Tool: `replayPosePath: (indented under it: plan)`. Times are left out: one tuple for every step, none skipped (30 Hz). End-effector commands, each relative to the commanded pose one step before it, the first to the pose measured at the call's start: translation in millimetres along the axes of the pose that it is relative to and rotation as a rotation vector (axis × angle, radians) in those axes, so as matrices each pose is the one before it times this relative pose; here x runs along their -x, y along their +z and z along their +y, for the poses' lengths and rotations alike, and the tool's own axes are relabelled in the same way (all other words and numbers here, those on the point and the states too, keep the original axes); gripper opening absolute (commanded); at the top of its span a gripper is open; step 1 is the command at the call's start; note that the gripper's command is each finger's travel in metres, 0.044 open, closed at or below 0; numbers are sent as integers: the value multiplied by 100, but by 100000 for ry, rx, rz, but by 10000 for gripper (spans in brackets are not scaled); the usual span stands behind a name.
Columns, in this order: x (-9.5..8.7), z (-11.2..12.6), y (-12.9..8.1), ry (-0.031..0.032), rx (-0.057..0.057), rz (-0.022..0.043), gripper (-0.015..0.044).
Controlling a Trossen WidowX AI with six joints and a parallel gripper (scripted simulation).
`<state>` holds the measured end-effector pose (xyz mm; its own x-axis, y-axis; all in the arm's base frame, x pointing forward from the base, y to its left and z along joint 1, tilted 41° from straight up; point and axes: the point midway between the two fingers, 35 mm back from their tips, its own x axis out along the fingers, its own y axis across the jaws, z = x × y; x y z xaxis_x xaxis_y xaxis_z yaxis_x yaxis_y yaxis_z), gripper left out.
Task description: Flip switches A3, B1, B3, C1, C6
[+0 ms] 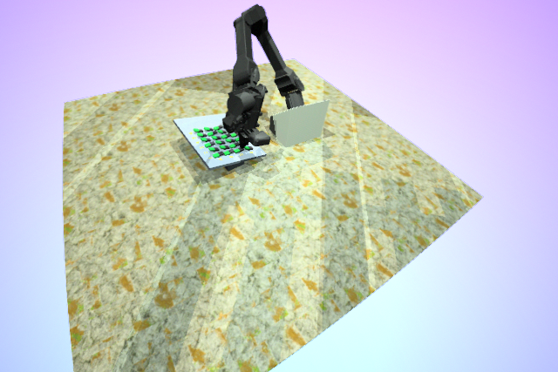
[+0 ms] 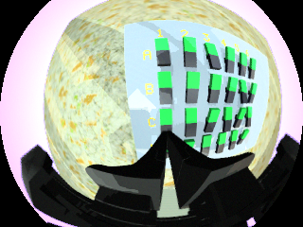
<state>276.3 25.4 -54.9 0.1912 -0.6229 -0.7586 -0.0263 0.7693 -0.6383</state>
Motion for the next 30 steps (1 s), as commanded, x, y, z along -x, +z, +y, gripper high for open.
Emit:
replayPosePath:
  plan:
    - [-50, -32, -20, -343, 514, -74, 0]
    - [0, 0, 0, 0, 0, 0, 0]
    - [0, 0, 0, 0, 0, 0, 0]
    - [0, 0, 0, 0, 0, 0, 0]
    - [-13, 0, 0, -1, 0, 0, 0]
    - [-13, 0, 0, -1, 0, 0, 0]
    - [-13, 0, 0, -1, 0, 0, 0]
    - [-13, 0, 0, -1, 0, 0, 0]
    - [-13, 0, 0, -1, 0, 0, 0]
    - [-13, 0, 0, -1, 0, 0, 0]
    - [-13, 0, 0, -1, 0, 0, 0]
    - [-13, 0, 0, -1, 0, 0, 0]
    - [-13, 0, 0, -1, 0, 0, 0]
    - [-13, 0, 0, -1, 0, 0, 0]
    - [-13, 0, 0, -1, 0, 0, 0]
    - [-13, 0, 0, -1, 0, 0, 0]
    - [-13, 0, 0, -1, 0, 0, 0]
    - [-13, 0, 0, -1, 0, 0, 0]
    - [-13, 0, 0, -1, 0, 0, 0]
    - [-13, 0, 0, -1, 0, 0, 0]
    - [-13, 0, 0, -1, 0, 0, 0]
    - [-13, 0, 0, -1, 0, 0, 0]
    - [-13, 0, 0, -1, 0, 0, 0]
    - [-13, 0, 0, -1, 0, 0, 0]
    - [-13, 0, 0, -1, 0, 0, 0]
    - [-13, 0, 0, -1, 0, 0, 0]
    - [-13, 0, 0, -1, 0, 0, 0]
    - [-13, 0, 0, -1, 0, 0, 0]
    - [-13, 0, 0, -1, 0, 0, 0]
    - [-13, 0, 0, -1, 0, 0, 0]
